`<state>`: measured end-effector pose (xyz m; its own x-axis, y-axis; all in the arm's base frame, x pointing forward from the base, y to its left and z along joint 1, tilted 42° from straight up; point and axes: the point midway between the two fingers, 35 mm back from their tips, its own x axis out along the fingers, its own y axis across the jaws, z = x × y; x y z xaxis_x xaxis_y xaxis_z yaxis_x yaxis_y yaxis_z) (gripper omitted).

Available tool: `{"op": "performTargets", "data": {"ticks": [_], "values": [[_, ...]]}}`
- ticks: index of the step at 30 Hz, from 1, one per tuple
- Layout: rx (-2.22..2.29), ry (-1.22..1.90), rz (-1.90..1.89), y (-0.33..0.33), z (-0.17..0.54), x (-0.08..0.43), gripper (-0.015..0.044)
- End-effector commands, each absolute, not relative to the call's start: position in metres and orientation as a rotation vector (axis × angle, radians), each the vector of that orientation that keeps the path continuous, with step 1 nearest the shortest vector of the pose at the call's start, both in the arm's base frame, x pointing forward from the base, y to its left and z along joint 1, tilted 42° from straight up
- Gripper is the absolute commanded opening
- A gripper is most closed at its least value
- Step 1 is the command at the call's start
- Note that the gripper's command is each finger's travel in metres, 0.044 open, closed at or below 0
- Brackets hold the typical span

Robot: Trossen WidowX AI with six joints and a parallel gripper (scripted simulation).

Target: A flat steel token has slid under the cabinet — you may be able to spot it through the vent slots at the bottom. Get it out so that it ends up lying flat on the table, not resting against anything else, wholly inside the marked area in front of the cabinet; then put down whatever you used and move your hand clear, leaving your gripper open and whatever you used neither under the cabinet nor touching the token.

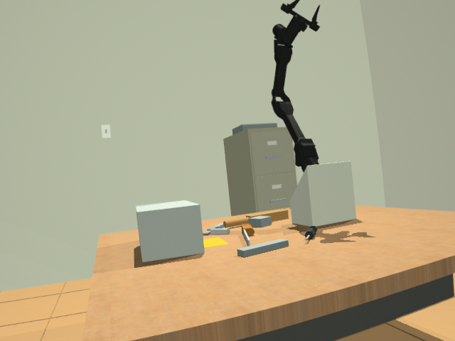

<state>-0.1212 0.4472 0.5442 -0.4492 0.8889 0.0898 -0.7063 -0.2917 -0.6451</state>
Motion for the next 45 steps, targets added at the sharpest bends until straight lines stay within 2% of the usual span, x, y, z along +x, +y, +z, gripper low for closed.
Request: {"op": "performTargets", "data": {"ticks": [1, 11, 28, 39, 45], "values": [[-0.349, -0.762, 1.908, 0.447, 0.544, -0.121, 0.0374], [-0.37, -0.758, 1.892, 0.452, 0.54, -0.116, 0.0121], [-0.886, -0.642, 1.563, 0.52, 0.425, 0.025, 0.012], [-1.085, -0.551, 1.434, 0.524, 0.377, 0.098, 0.012], [-1.282, -0.477, 1.345, 0.518, 0.33, 0.155, 0.012]]}}
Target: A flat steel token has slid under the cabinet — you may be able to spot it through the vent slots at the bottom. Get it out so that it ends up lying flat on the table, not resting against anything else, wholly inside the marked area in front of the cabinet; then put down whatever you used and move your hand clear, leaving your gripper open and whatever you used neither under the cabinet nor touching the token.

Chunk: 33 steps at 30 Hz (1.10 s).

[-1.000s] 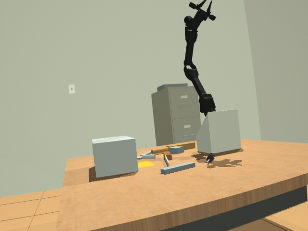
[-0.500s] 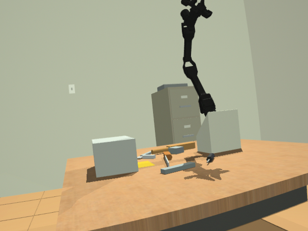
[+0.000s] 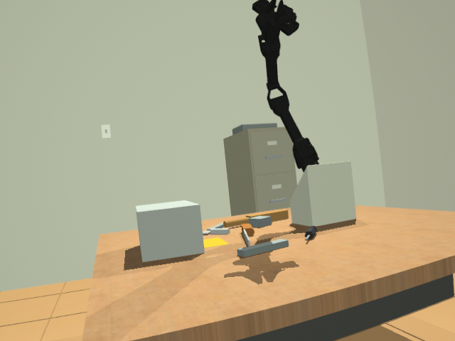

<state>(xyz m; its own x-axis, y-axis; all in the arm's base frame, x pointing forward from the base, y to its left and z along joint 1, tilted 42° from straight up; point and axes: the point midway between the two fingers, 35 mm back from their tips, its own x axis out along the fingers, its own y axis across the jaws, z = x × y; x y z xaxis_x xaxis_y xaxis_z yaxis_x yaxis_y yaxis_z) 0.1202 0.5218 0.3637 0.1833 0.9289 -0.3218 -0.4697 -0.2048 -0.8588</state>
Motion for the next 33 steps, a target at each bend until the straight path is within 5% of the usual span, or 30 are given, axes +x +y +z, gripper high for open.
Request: {"op": "performTargets", "data": {"ticks": [1, 16, 33], "values": [[-1.316, -0.463, 1.331, 0.516, 0.322, 0.164, 0.012], [-1.798, -0.176, 1.195, 0.448, 0.199, 0.293, 0.012], [-2.245, 0.252, 1.241, 0.313, 0.072, 0.381, 0.012]]}}
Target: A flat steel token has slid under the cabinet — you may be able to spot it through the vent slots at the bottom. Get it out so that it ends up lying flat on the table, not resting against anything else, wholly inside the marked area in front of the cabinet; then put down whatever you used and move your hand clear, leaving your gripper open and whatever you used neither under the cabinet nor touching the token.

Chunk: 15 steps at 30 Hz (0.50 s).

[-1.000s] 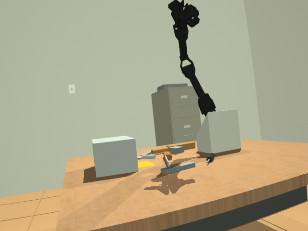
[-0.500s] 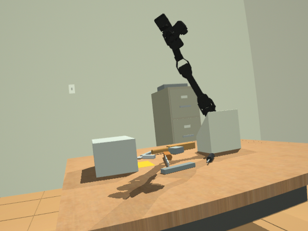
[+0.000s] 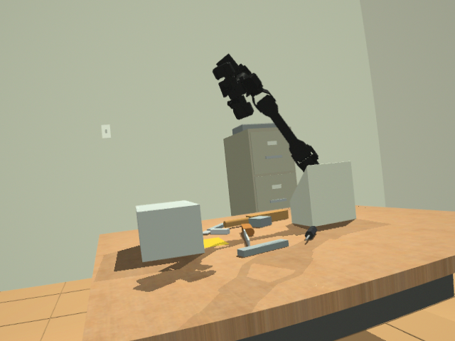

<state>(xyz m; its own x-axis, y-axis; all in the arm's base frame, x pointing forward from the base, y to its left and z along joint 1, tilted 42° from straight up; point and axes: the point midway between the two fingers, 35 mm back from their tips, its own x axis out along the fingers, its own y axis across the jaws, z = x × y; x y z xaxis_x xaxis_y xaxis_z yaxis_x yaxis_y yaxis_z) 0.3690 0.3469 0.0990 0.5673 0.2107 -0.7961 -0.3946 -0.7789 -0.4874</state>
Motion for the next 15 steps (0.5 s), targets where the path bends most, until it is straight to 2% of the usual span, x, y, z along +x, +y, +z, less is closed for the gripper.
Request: {"op": "performTargets", "data": {"ticks": [1, 15], "values": [[-2.268, 0.28, 1.249, 0.303, 0.065, 0.385, 0.012], [-2.514, 0.682, 1.48, 0.166, -0.014, 0.397, 0.012]]}}
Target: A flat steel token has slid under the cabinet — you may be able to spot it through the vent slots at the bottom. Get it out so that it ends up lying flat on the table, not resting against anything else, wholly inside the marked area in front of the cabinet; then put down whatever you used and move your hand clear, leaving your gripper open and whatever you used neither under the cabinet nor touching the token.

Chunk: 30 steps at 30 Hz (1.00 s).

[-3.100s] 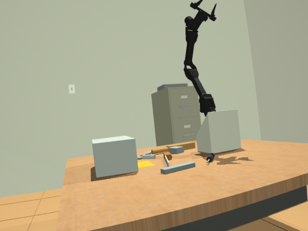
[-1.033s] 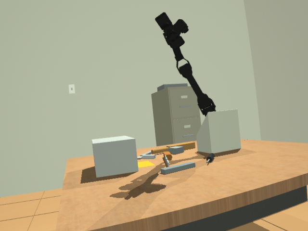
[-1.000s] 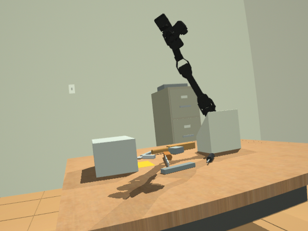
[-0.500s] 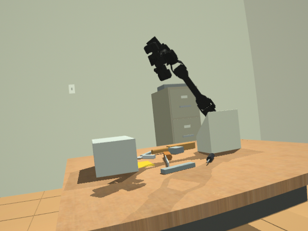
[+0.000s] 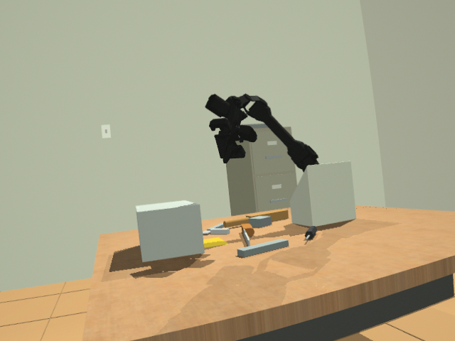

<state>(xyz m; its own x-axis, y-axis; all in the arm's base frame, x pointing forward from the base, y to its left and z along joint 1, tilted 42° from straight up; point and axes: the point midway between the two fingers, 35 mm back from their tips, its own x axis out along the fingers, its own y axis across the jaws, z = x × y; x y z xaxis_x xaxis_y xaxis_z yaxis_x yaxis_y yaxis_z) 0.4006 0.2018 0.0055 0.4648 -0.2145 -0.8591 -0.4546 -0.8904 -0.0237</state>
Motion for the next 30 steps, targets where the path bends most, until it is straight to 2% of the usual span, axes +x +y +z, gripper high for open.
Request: {"op": "performTargets", "data": {"ticks": [1, 18, 30], "values": [[-2.525, 0.71, 1.504, 0.156, -0.019, 0.396, 0.012], [-2.532, 1.117, 2.078, 0.004, -0.074, 0.342, 0.012], [-2.525, 1.128, 2.106, -0.008, -0.081, 0.343, 0.012]]}}
